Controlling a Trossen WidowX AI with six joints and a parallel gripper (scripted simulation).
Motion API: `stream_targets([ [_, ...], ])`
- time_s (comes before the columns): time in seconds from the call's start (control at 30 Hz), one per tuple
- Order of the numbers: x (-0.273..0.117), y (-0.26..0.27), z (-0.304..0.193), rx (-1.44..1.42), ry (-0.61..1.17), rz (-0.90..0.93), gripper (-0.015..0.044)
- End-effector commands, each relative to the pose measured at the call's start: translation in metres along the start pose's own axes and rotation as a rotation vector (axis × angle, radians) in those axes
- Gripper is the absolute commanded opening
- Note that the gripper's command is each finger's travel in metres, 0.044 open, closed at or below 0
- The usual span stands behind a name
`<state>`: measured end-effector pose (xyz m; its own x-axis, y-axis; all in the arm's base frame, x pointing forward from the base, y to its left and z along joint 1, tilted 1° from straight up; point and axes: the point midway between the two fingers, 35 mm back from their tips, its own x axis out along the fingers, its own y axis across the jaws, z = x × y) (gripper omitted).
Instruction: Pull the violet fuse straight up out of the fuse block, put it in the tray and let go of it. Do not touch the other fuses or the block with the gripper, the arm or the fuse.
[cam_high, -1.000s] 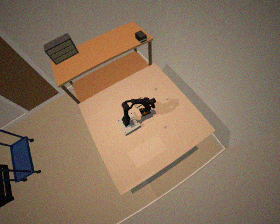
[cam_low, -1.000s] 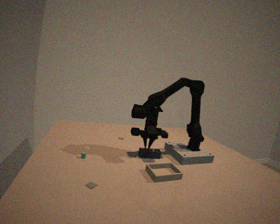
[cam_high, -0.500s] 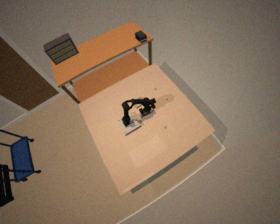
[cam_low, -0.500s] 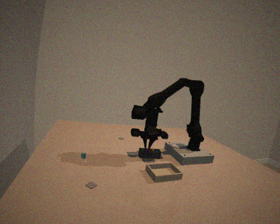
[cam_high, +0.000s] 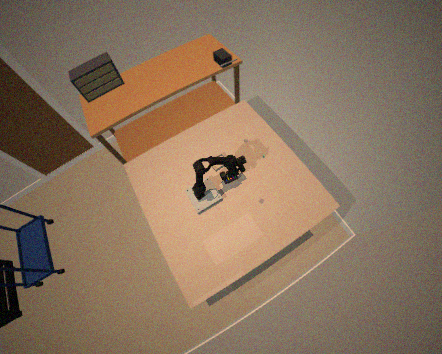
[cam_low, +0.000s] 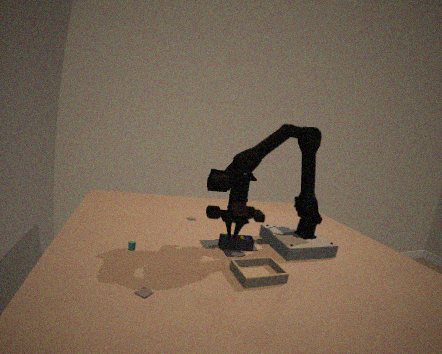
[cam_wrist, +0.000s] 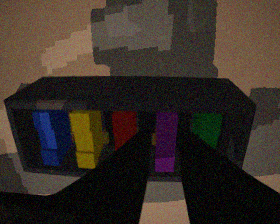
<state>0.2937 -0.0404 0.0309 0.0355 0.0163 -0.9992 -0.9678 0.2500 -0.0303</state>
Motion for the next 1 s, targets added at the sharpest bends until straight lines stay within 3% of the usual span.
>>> stream_targets([
  [0.0,-0.0003,-0.0002,0.0000,0.000,0.000,-0.001,0.0055],
  [0.3,-0.0003,-0.0002,0.0000,0.000,0.000,-0.001,0.0000],
  [0.97,-0.0083,-0.0007,0.0000,-0.001,0.001,-0.001,0.0000],
])
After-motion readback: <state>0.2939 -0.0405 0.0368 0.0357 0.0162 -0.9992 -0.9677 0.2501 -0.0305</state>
